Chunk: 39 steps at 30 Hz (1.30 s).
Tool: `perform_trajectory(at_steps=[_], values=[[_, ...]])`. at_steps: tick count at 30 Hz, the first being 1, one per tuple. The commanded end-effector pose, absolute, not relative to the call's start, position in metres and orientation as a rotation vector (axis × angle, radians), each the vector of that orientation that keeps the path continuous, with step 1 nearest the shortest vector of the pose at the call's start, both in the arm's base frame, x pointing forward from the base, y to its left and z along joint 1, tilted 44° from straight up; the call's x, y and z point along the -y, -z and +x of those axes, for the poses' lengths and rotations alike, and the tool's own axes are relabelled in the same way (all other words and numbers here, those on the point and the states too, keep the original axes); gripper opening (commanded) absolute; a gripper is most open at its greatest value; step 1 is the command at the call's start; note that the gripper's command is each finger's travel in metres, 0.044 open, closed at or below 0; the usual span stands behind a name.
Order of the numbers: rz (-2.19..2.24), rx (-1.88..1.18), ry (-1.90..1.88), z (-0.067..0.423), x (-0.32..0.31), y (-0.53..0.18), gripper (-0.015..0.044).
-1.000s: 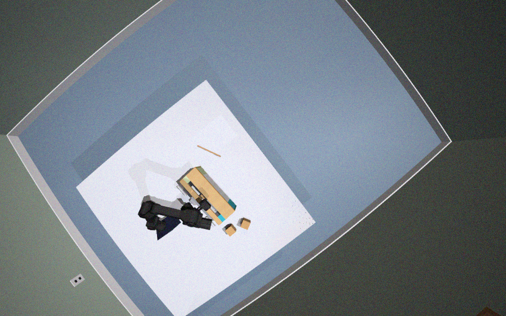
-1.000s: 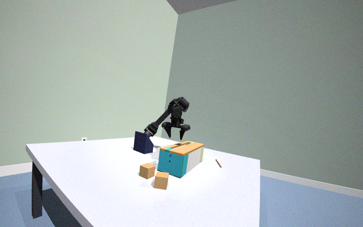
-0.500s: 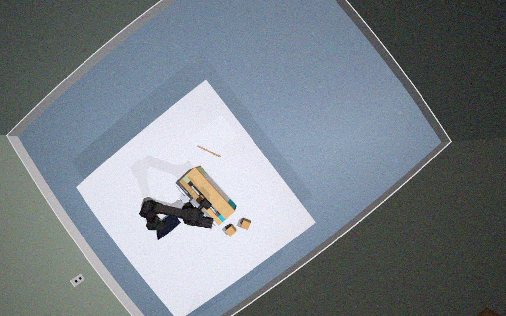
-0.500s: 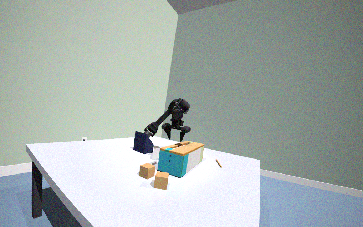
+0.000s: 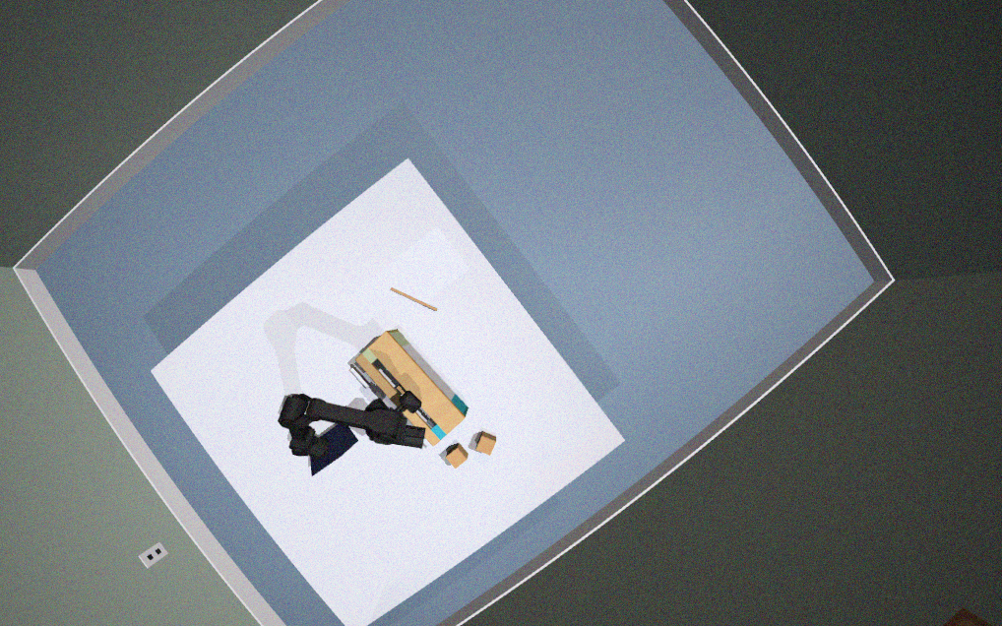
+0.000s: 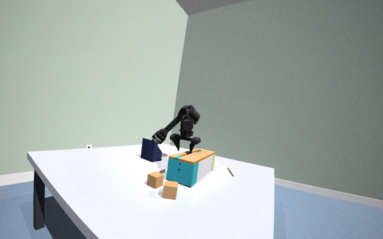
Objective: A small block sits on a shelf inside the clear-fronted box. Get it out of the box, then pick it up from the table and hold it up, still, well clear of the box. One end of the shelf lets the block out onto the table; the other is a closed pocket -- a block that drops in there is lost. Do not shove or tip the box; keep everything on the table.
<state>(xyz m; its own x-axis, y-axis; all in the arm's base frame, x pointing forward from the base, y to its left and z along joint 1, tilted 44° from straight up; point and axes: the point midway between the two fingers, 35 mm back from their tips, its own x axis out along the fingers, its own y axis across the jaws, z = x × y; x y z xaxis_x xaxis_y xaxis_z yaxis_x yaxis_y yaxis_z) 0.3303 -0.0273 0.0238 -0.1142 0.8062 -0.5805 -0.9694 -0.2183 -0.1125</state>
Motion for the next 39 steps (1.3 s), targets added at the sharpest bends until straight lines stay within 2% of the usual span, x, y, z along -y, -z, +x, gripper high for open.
perform_trajectory(at_steps=[1, 23, 39], values=[[-0.612, -0.349, -1.695, 0.328, 0.021, -0.016, 0.0400], [-0.610, -0.344, -1.699, 0.324, -0.004, 0.008, 0.0400], [-0.624, -0.340, -1.697, 0.321, -0.015, -0.008, 0.0400]])
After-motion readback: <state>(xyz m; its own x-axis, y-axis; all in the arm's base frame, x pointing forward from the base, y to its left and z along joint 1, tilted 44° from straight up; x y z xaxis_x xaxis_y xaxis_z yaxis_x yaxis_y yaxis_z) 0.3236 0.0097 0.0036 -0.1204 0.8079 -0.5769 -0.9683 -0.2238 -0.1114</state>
